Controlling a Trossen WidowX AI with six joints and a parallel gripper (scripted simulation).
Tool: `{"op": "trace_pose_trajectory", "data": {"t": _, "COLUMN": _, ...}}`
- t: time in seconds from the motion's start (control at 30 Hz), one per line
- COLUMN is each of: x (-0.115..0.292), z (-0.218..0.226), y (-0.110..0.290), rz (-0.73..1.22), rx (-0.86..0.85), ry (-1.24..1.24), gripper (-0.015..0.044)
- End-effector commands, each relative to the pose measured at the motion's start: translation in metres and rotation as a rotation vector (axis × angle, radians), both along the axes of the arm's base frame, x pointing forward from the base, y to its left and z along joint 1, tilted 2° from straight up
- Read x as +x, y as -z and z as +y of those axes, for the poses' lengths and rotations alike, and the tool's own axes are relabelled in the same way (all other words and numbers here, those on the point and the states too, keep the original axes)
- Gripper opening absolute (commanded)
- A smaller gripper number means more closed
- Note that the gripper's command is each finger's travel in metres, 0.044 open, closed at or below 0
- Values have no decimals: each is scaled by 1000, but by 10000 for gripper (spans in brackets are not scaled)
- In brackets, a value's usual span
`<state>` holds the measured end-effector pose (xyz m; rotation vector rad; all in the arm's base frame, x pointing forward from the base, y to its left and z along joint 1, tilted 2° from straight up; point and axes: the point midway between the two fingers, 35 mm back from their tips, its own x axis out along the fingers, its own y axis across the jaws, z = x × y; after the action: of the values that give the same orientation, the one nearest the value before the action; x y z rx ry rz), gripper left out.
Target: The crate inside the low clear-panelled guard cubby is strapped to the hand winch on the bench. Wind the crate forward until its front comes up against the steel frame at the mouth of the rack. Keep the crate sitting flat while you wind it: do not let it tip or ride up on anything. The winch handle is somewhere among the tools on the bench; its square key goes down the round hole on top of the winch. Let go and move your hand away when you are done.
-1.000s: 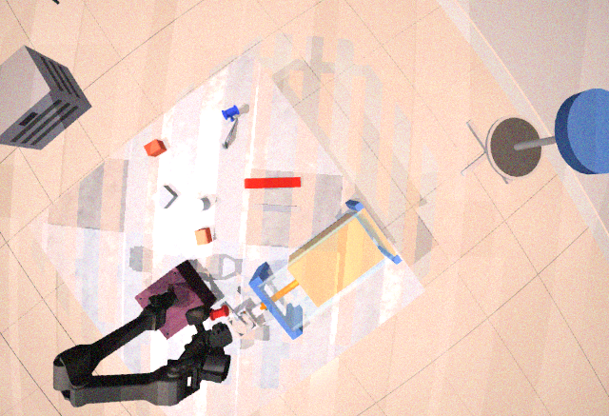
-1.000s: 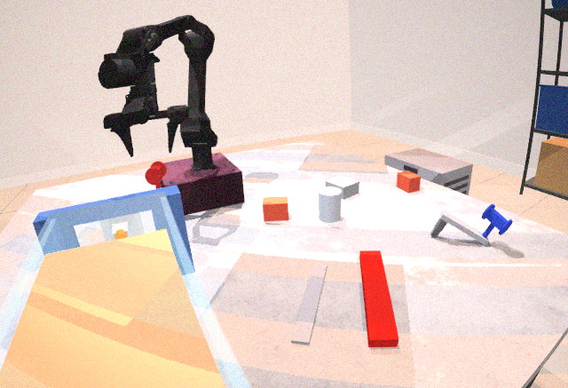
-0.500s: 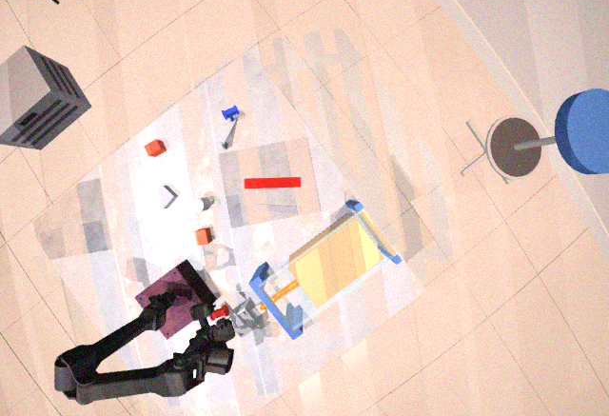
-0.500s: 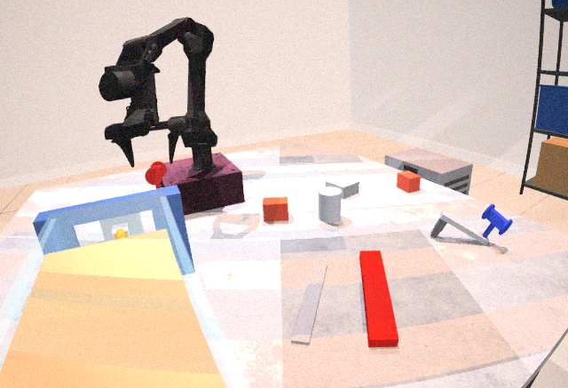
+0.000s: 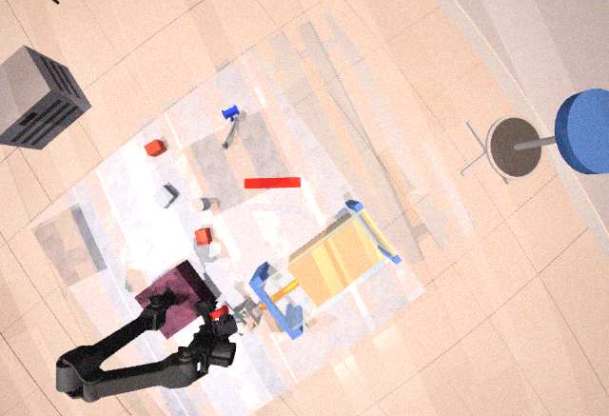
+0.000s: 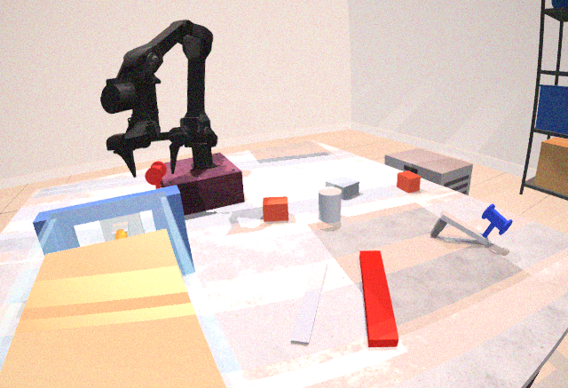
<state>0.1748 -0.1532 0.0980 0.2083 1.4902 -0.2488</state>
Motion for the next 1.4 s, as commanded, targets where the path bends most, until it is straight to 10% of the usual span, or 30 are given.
{"op": "trace_pose_trajectory", "data": {"t": 0.0, "x": -1, "z": 1, "y": 10, "rz": 7, "rx": 8, "ry": -3, "gripper": 440}}
{"op": "trace_pose_trajectory", "data": {"t": 0.53, "x": -2, "z": 3, "y": 28, "rz": 7, "rx": 8, "ry": -3, "gripper": 440}}
{"op": "trace_pose_trajectory", "data": {"t": 1.07, "x": -1, "z": 2, "y": 25, "rz": 3, "rx": 3, "ry": -2, "gripper": 20}}
{"op": "trace_pose_trajectory", "data": {"t": 1.37, "x": -1, "z": 2, "y": 25, "rz": 3, "rx": 3, "ry": -2, "gripper": 0}}
